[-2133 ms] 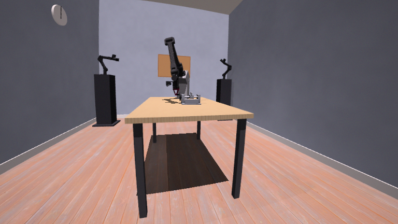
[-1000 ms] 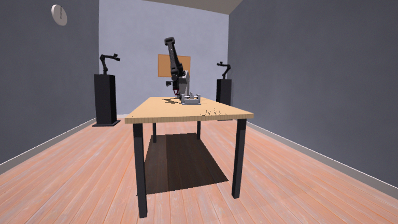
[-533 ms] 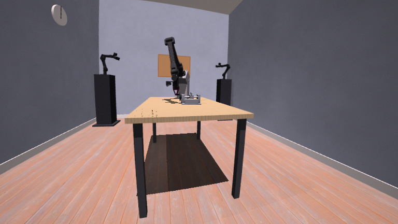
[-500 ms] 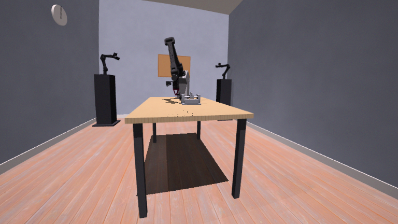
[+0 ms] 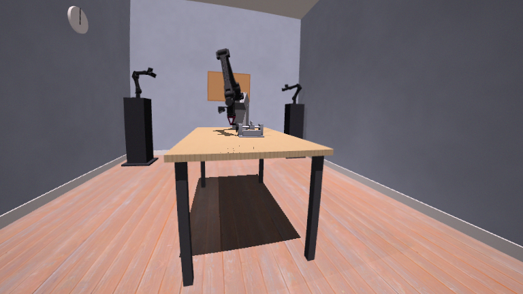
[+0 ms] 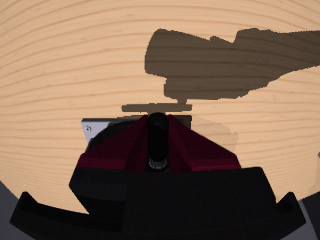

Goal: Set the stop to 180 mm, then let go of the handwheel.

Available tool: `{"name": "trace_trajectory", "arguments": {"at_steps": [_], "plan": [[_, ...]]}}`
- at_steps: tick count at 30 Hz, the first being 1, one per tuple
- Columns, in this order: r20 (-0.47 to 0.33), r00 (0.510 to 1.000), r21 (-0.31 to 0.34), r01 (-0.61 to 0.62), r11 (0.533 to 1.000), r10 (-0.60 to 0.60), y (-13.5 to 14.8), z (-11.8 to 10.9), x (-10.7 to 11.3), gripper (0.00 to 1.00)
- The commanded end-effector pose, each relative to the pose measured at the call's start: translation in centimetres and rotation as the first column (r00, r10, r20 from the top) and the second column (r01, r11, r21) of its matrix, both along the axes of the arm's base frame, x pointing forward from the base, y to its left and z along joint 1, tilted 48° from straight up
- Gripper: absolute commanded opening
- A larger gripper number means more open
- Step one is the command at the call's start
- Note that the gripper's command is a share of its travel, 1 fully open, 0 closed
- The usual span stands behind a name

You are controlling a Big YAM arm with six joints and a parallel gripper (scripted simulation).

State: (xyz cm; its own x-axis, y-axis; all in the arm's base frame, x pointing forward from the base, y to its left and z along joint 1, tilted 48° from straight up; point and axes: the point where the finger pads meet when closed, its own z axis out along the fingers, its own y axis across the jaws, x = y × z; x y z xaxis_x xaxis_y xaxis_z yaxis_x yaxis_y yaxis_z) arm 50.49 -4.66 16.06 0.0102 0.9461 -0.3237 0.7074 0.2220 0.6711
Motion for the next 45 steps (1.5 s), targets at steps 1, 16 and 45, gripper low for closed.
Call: {"name": "trace_trajectory", "arguments": {"at_steps": [1, 16, 45], "plan": [[0.033, 0.999, -0.004, 0.0, 1.0, 0.0, -0.3, 1.2, 0.2, 0.06], [0.049, 0.999, 0.005, -0.005, 1.0, 0.005, 1.2, 4.1, 0.2, 0.06], [0.053, 0.999, 0.003, -0.009, 1.0, 0.009, 2.1, 7.2, 1.6, 0.06]]}}
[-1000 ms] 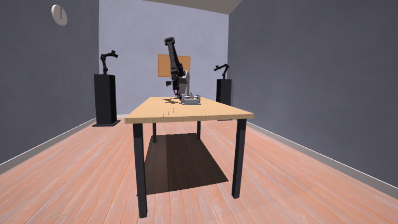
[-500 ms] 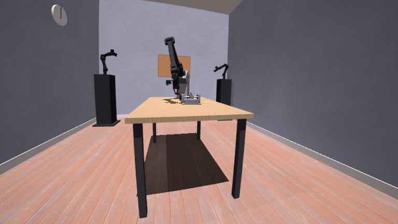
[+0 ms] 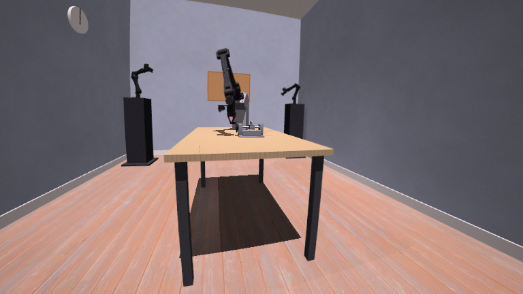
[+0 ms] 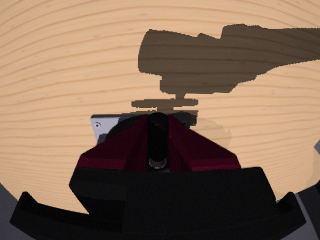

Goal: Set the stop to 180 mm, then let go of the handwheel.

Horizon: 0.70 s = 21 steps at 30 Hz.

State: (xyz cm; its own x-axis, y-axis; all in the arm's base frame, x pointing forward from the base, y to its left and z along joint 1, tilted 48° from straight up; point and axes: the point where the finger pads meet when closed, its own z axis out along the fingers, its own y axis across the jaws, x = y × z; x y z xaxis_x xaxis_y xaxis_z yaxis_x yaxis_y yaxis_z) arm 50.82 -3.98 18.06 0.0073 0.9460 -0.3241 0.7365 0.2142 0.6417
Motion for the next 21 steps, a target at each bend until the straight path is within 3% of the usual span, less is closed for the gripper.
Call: {"name": "trace_trajectory", "arguments": {"at_steps": [1, 14, 21], "plan": [[0.094, 0.995, 0.002, -0.02, 1.0, 0.02, 1.4, 5.2, 1.2, 0.06], [0.11, 0.994, 0.003, -0.022, 1.0, 0.021, 1.6, 5.8, 2.1, 0.06], [0.09, 0.996, 0.004, -0.024, 1.0, 0.023, 1.8, 4.9, 3.0, 0.06]]}}
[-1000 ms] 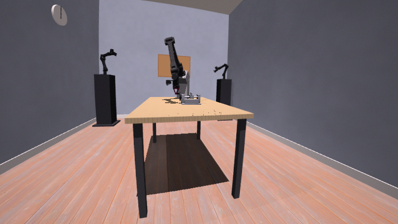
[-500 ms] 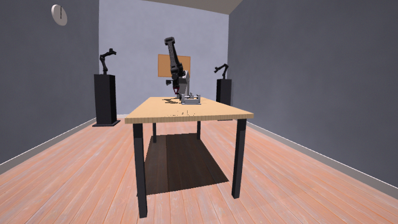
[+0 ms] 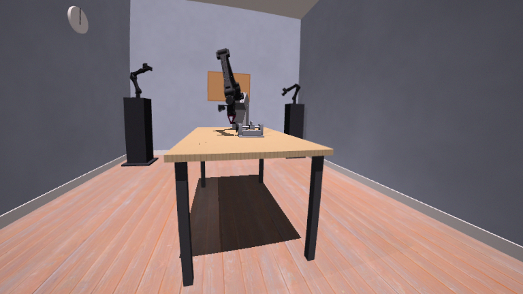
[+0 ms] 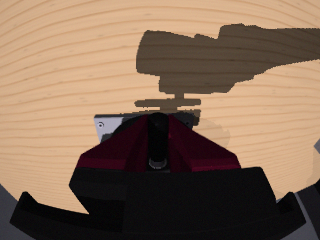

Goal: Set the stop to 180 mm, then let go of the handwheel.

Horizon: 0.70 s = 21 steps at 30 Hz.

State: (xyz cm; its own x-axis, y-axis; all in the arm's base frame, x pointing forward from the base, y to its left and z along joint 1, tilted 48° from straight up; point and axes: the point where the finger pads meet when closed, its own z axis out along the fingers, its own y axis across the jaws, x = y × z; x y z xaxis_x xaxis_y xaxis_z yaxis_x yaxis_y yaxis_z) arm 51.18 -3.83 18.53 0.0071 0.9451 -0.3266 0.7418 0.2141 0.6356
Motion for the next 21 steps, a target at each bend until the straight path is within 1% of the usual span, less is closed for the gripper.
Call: {"name": "trace_trajectory", "arguments": {"at_steps": [1, 4, 7, 8, 10, 12, 15, 21], "plan": [[0.08, 0.996, 0.007, -0.025, 1.0, 0.024, 1.6, 4.0, 2.7, 0.06], [0.087, 0.996, 0.007, -0.028, 1.0, 0.027, 1.8, 4.3, 3.2, 0.06], [0.124, 0.992, 0.008, -0.027, 1.0, 0.026, 1.8, 6.4, 2.9, 0.06], [0.127, 0.992, 0.007, -0.027, 1.0, 0.026, 1.8, 6.5, 2.9, 0.06], [0.123, 0.992, 0.006, -0.028, 1.0, 0.027, 1.8, 6.3, 3.0, 0.06], [0.086, 0.996, 0.005, -0.029, 1.0, 0.028, 1.8, 4.4, 3.7, 0.06], [0.086, 0.996, 0.004, -0.03, 1.0, 0.03, 1.8, 4.3, 3.9, 0.06], [0.083, 0.996, -0.002, -0.036, 0.999, 0.036, 1.8, 4.0, 5.5, 0.06]]}}
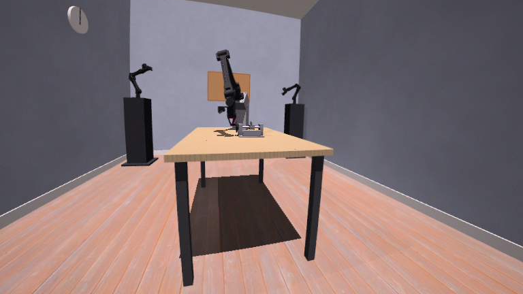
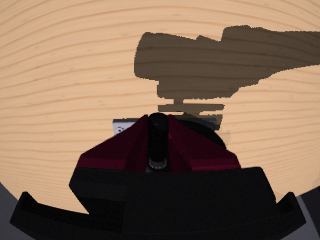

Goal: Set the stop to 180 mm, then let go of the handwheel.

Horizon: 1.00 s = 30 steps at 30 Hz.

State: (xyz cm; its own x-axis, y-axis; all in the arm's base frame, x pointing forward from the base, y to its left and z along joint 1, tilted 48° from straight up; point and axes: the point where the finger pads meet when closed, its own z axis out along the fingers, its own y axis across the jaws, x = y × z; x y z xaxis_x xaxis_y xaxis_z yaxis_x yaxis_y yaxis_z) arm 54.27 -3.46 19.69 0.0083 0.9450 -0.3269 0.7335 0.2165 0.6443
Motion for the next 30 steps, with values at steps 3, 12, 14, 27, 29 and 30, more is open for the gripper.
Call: {"name": "trace_trajectory", "arguments": {"at_steps": [3, 12, 14, 27, 29, 30], "plan": [[0.1, 0.994, -0.002, -0.034, 0.999, 0.034, 1.4, 4.4, 2.4, 0.06], [0.069, 0.997, -0.004, -0.019, 1.0, 0.019, 0.2, 2.0, 3.3, 0.06], [0.068, 0.998, -0.004, -0.009, 1.0, 0.009, -0.7, 1.3, 3.7, 0.06], [0.064, 0.998, -0.004, -0.013, 1.0, 0.013, -1.0, -0.7, 4.4, 0.06], [0.042, 0.999, -0.004, -0.013, 1.0, 0.013, -1.1, -2.1, 3.7, 0.06], [0.038, 0.999, -0.004, -0.009, 1.0, 0.009, -1.5, -2.6, 3.5, 0.06]]}}
